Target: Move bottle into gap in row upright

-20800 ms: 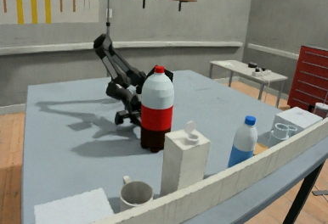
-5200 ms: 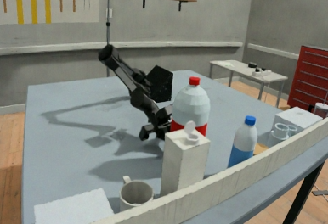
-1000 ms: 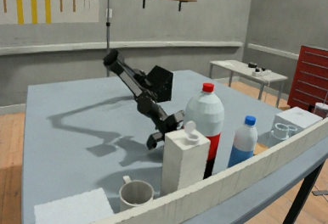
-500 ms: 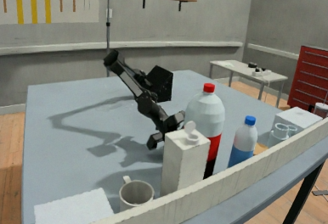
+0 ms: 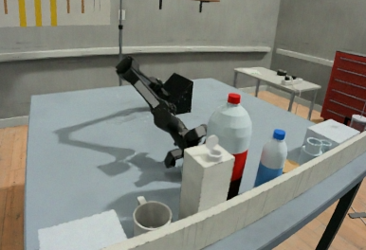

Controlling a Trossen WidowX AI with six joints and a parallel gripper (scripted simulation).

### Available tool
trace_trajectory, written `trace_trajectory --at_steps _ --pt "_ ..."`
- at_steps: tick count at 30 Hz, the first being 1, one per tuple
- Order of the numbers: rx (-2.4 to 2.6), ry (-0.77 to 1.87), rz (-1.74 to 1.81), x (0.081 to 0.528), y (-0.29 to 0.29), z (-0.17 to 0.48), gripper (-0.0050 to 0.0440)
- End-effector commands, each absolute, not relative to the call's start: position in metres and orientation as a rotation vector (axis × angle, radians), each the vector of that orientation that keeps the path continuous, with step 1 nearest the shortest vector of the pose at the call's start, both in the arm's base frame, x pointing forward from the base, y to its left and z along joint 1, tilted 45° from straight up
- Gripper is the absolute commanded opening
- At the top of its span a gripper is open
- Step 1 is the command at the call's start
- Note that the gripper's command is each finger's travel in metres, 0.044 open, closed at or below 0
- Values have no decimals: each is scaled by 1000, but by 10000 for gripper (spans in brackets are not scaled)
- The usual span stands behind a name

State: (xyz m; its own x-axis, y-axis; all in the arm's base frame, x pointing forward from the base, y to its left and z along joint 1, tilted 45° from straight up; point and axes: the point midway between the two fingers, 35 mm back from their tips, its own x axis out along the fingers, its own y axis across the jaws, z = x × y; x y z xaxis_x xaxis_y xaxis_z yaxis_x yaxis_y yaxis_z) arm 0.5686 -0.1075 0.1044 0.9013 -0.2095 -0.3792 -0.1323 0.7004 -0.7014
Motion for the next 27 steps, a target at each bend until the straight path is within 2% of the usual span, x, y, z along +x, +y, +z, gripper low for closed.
trace_trajectory --at_steps 1,27 --pt "-803 444 -53 574 -106 111 -50" --pt "-802 444 -52 583 -106 111 -50"
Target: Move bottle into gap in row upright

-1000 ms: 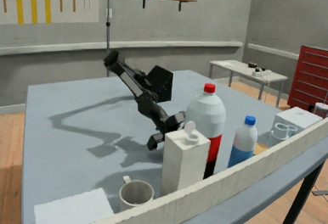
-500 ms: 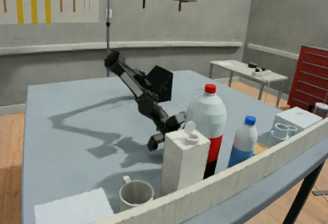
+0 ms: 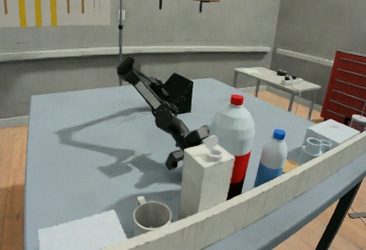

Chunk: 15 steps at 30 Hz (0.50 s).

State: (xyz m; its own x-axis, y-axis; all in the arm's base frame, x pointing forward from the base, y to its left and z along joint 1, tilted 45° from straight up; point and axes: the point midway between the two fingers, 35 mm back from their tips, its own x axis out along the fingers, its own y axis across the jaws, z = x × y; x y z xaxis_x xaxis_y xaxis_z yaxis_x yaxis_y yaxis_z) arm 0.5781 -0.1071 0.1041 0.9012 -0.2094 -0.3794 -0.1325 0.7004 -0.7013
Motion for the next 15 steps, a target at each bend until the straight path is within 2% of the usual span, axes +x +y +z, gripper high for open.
trace_trajectory --at_steps 1,15 --pt "-802 444 -52 583 -106 111 -50" --pt "-803 443 -53 587 -106 111 -50"
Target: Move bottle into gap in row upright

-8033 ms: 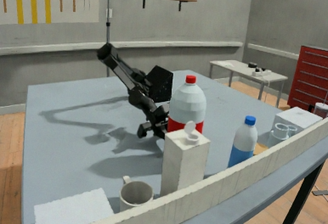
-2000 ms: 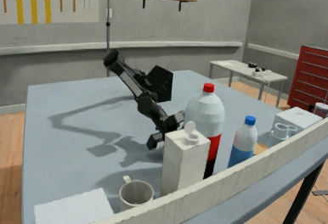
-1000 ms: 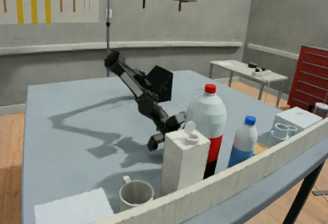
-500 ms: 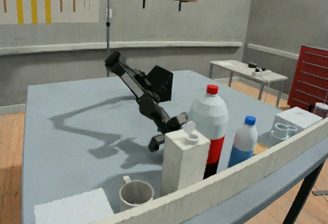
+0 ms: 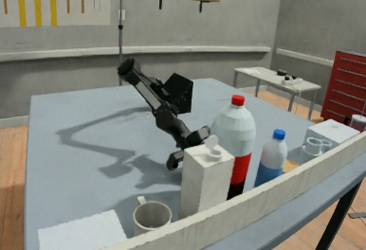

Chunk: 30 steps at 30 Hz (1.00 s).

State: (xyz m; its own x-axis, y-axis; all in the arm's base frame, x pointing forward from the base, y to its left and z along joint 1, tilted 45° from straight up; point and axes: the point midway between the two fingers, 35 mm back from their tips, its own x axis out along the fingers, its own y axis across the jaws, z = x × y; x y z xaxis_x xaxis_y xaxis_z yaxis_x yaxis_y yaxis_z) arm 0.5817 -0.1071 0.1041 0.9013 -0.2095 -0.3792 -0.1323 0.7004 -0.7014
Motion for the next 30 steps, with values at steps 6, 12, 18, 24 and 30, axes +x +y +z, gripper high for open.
trace_trajectory --at_steps 6,12,18,24,30 --pt "-803 443 -53 588 -106 111 -50" --pt "-803 443 -53 589 -106 111 -50" --pt "-803 443 -53 590 -105 111 -50" --pt "-803 443 -53 591 -105 111 -50" --pt "-803 443 -53 593 -105 111 -50"
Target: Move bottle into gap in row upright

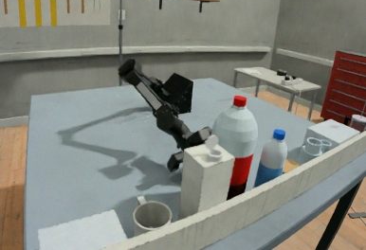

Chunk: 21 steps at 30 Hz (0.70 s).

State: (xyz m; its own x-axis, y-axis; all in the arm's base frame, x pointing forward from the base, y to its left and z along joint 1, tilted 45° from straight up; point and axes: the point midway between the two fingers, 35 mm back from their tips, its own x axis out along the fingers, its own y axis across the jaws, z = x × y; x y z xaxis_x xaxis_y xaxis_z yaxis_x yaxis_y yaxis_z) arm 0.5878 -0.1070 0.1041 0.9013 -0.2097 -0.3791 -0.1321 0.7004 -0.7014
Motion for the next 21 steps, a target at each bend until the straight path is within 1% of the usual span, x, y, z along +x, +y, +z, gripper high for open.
trace_trajectory --at_steps 1,21 --pt "-803 443 -53 593 -105 111 -50" --pt "-803 443 -53 597 -105 111 -50"
